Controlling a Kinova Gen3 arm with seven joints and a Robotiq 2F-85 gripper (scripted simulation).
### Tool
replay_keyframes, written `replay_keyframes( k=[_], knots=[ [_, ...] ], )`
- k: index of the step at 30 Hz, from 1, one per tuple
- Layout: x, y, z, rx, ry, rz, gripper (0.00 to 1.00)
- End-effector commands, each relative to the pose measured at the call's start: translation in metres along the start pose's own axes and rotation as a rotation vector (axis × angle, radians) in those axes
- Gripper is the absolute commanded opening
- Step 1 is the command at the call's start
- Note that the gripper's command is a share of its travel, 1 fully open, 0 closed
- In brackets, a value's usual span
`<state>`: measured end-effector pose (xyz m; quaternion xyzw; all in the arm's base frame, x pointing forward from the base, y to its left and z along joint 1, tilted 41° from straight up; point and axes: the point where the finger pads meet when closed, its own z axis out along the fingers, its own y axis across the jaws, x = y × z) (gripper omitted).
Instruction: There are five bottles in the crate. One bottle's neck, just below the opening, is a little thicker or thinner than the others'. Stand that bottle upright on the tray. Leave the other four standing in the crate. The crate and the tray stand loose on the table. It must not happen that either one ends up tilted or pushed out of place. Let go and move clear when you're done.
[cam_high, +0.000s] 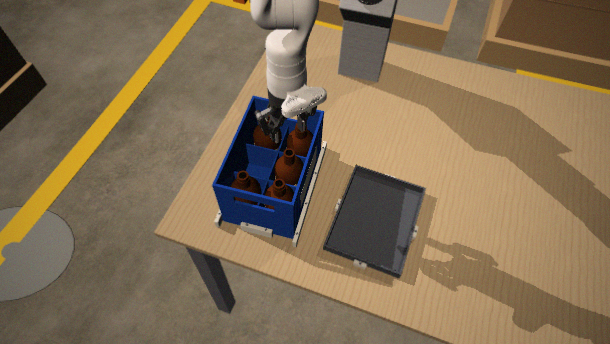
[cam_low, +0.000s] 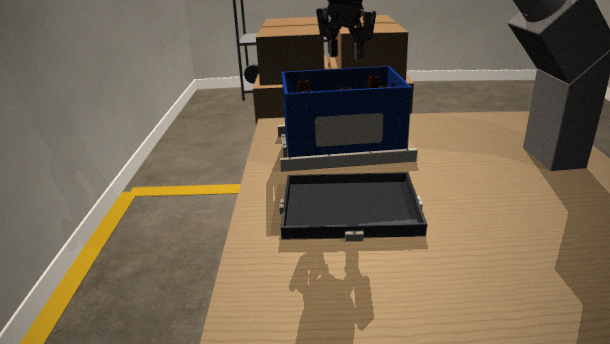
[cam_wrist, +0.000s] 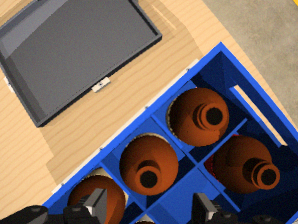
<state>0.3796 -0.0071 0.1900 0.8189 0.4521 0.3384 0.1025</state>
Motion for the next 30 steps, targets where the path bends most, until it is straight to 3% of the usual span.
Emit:
replay_keyframes(
  k=[1,30],
  knots=[
    [0.0000,0.0002,-0.0002,-0.001,0.000,0.000,0.64],
    [0.0000,0.0000,0.0087,-0.001,0.000,0.000,0.64]
  ],
)
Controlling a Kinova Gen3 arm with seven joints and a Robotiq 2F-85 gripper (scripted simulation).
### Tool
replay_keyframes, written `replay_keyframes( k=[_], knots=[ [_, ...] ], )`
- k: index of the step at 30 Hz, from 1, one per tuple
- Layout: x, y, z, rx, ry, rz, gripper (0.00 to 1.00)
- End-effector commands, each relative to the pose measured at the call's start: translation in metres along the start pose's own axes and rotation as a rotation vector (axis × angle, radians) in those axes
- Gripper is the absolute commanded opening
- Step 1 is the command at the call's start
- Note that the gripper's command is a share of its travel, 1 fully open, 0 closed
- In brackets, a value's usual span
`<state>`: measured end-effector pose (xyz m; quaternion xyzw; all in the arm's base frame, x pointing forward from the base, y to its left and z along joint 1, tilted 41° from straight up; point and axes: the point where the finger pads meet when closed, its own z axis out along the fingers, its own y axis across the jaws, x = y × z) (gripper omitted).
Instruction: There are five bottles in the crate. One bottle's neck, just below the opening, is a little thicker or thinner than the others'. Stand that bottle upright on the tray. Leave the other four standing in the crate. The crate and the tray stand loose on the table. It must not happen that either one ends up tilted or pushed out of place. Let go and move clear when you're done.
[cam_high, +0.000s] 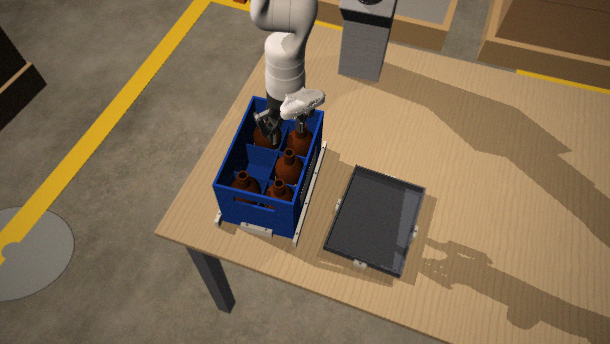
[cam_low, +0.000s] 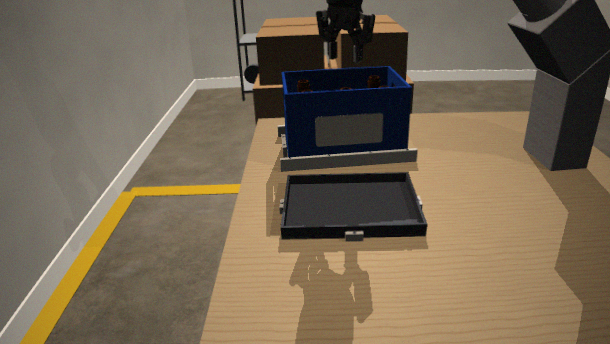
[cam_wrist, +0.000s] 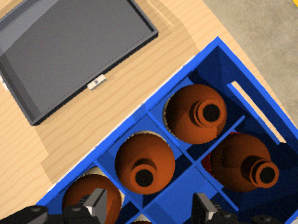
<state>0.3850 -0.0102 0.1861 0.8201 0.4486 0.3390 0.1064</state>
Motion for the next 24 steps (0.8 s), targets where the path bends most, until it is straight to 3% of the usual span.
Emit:
replay_keyframes(
  k=[1,24],
  knots=[
    [0.002,-0.004,0.004,0.008,0.004,-0.004,0.64],
    [0.003,-0.004,0.030,0.008,0.004,-0.004,0.64]
  ],
)
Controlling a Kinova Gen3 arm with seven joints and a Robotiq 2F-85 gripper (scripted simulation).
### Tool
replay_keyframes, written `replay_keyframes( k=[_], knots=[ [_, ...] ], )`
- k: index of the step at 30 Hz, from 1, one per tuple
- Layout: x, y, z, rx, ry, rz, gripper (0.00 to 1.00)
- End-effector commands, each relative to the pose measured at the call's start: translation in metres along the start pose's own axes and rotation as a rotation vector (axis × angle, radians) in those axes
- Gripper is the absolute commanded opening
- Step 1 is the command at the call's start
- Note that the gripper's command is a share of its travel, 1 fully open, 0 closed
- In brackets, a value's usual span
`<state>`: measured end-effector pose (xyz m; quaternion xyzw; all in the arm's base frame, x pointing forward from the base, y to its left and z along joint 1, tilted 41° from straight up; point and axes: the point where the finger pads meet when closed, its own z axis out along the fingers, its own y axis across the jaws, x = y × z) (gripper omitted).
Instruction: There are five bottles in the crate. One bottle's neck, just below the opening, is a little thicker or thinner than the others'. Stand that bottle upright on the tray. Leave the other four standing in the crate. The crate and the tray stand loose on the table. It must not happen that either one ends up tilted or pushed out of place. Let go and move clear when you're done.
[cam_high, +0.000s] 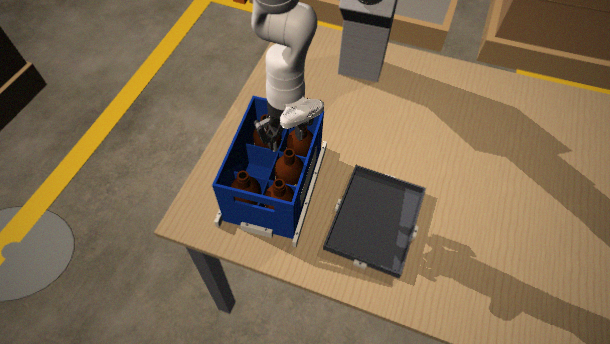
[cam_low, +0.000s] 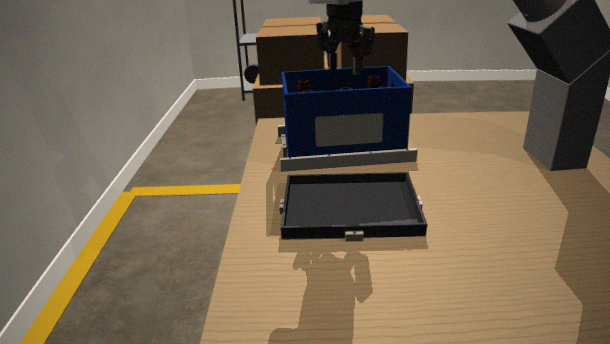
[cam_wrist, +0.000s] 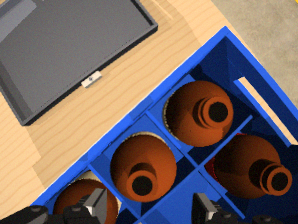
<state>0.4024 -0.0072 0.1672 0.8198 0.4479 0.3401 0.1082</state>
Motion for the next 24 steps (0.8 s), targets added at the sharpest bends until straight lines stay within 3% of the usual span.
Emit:
replay_keyframes(
  k=[1,24],
  knots=[
    [0.0025,-0.0051,0.0056,0.012,0.004,-0.004,0.64],
    [0.0025,-0.0054,0.0142,0.012,0.004,-0.004,0.64]
  ],
)
